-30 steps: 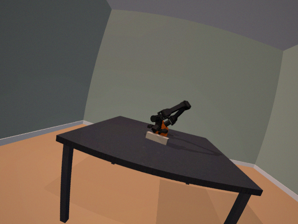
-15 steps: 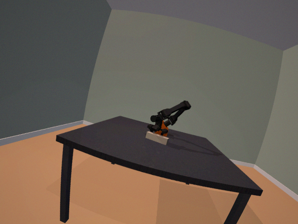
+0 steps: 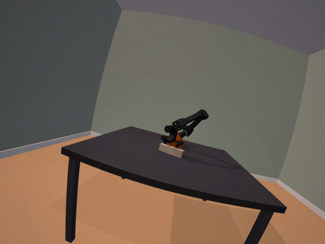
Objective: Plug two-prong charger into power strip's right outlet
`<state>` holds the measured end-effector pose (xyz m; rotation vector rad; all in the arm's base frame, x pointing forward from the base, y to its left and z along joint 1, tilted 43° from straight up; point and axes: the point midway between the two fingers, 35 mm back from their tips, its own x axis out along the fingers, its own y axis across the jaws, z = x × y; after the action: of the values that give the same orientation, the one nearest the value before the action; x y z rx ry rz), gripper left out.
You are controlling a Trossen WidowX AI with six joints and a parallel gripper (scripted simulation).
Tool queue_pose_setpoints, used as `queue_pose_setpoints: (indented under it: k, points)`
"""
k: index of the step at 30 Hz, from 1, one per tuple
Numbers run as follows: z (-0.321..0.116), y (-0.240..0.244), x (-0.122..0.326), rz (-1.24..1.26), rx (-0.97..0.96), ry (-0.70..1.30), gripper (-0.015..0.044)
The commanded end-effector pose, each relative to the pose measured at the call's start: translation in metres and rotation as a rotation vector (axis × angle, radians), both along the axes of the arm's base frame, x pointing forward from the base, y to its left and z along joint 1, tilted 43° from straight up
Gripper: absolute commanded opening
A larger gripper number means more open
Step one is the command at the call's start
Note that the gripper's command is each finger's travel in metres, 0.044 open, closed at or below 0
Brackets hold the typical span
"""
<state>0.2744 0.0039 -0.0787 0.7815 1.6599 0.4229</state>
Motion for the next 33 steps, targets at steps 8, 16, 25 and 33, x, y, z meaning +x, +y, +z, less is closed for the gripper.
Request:
queue_pose_setpoints:
  k: [8, 16, 25, 33]
  points:
    - [0.0, 0.001, -0.005, -0.001, 0.0, -0.006, 0.044]
    - [0.001, 0.001, -0.007, -0.002, -0.001, -0.011, 0.044]
    - [0.001, 0.002, -0.009, -0.003, -0.002, -0.015, 0.044]
    - [0.002, 0.003, -0.015, -0.003, -0.002, -0.015, 0.044]
